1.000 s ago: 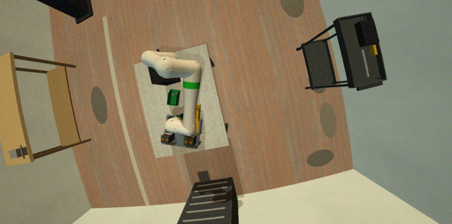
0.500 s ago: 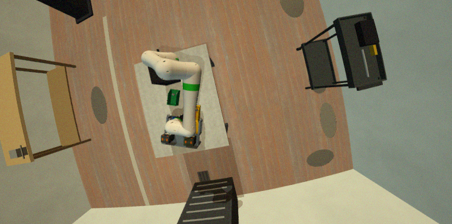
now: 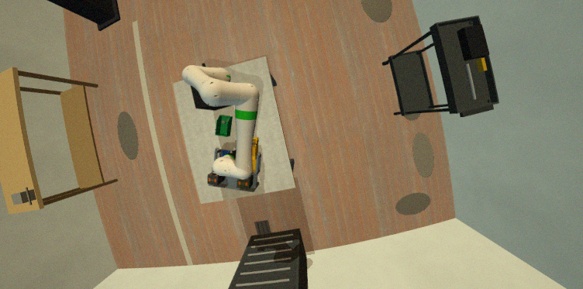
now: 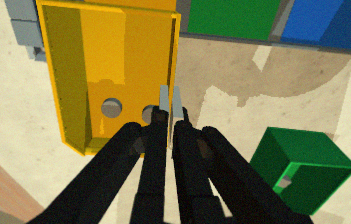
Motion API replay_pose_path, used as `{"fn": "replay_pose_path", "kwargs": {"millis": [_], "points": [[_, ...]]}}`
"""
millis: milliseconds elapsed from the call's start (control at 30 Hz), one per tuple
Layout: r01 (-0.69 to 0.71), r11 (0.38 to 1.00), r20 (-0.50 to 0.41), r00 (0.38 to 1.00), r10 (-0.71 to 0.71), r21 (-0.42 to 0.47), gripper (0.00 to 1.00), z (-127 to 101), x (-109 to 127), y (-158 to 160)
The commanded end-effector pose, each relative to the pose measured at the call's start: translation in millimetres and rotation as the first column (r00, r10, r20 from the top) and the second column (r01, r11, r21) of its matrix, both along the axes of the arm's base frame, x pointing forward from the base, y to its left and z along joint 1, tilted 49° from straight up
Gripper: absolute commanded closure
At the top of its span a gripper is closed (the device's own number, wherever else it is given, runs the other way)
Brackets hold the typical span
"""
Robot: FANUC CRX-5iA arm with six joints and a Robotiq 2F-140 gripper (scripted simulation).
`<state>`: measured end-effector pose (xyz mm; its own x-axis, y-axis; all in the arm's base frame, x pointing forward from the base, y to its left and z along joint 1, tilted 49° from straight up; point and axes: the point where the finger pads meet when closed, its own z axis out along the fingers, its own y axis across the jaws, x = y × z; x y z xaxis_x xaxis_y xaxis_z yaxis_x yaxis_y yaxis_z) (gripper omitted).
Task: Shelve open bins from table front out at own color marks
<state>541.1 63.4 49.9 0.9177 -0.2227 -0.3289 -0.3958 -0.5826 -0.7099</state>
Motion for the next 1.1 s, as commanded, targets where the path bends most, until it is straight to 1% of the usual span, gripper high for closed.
{"fn": "replay_pose_path", "kwargs": {"millis": [0, 1067], "points": [[0.0, 1.0, 0.0, 1.0, 0.0, 0.0, 1.0, -0.8, 3.3, -1.3], [0.0, 1.0, 0.0, 1.0, 0.0, 0.0, 1.0, -9.2, 32.5, -10.9]]}}
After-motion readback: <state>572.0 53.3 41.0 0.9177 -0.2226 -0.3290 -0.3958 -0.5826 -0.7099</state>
